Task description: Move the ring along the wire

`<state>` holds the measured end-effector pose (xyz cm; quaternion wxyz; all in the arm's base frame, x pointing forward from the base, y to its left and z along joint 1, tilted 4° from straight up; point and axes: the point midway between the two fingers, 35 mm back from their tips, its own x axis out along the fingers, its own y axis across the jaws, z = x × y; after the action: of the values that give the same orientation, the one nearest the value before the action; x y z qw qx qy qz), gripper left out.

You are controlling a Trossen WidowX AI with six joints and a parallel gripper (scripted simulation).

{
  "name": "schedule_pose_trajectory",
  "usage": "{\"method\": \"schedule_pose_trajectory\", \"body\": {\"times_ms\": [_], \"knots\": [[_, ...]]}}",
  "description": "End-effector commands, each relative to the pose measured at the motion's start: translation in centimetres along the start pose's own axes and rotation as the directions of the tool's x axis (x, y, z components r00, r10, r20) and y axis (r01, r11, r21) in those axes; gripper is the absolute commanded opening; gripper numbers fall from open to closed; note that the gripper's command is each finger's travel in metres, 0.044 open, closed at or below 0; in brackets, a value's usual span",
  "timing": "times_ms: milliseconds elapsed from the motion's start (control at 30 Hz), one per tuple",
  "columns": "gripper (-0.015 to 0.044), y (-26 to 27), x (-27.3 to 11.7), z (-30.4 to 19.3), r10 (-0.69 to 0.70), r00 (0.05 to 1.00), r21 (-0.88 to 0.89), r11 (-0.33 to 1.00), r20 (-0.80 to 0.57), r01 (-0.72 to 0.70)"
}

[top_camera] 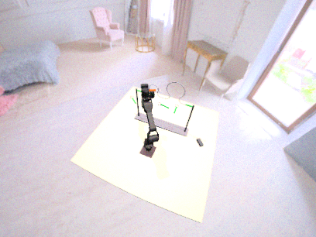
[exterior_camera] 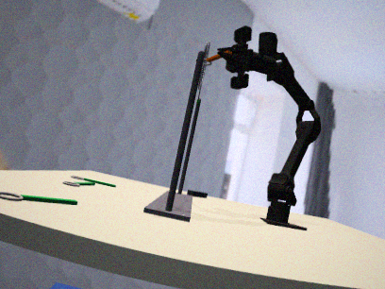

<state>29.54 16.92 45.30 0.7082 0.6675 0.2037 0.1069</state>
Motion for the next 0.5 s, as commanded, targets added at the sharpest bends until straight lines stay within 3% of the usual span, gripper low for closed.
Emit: {"method": "schedule_pose_trajectory", "body": {"times_ms": [0, 467], "knots": [[-0.015, -0.3, 0.1, 0.0, -0.036, 0.999, -0.067, 0.997, 0.012, 0.036], [-0.015, -2.2, 0.2, 0.4, -0.176, 0.982, -0.316, 0.929, 0.073, 0.19]]}}
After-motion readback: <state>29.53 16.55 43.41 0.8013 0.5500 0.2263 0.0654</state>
